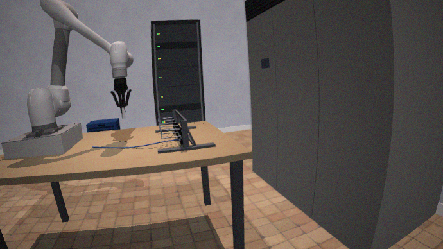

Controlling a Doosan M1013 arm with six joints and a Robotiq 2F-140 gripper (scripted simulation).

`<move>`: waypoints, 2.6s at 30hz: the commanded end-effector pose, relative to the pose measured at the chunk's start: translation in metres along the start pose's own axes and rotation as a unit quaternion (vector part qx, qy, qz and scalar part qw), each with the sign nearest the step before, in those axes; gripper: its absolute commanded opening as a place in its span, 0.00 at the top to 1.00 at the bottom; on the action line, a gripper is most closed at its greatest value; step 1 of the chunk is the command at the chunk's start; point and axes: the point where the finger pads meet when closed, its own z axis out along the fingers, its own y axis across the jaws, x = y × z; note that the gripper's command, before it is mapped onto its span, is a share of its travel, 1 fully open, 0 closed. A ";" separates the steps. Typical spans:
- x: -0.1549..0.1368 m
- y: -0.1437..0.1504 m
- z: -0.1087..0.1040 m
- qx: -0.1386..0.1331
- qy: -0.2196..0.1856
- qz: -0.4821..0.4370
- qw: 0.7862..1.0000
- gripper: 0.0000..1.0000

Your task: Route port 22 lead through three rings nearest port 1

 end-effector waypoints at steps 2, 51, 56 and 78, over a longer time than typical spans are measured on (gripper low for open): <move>0.010 0.020 0.000 -0.001 0.000 -0.084 0.996 1.00; 0.040 0.096 0.001 -0.003 -0.001 -0.395 0.919 0.80; 0.040 0.096 0.001 -0.003 -0.001 -0.395 0.919 0.80; 0.040 0.096 0.024 -0.003 -0.002 -0.395 0.919 0.80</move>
